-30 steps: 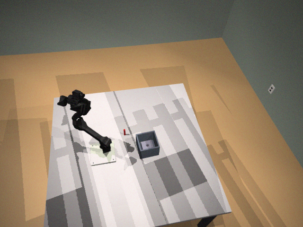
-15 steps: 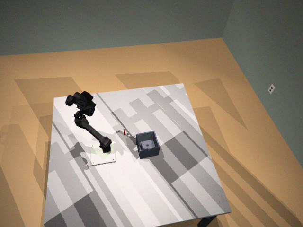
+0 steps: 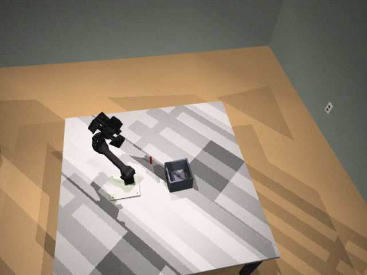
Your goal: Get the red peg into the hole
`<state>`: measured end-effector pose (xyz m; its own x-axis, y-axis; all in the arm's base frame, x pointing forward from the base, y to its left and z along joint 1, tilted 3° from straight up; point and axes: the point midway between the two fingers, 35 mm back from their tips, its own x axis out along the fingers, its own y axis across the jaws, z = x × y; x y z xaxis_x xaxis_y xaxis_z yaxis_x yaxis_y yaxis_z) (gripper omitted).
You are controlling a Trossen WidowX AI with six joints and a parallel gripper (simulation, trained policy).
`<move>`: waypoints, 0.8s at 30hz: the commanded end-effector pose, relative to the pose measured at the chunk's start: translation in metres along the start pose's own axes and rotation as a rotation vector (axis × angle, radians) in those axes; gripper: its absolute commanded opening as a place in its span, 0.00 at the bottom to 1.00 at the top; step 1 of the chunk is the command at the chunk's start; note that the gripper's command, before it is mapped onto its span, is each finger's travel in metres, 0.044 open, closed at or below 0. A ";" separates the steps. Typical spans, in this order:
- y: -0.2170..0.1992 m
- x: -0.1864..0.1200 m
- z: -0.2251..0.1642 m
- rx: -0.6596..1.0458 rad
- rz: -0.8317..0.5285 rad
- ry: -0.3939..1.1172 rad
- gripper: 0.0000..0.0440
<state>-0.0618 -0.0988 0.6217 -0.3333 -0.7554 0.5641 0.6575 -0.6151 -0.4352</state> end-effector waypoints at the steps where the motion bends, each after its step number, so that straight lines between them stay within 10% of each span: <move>1: 0.016 0.001 0.000 -0.022 0.048 0.002 1.00; 24: 0.147 -0.012 0.002 -0.006 0.531 0.007 1.00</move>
<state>0.0322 -0.1766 0.5567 0.0095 -0.9593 0.2823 0.7287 -0.1867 -0.6589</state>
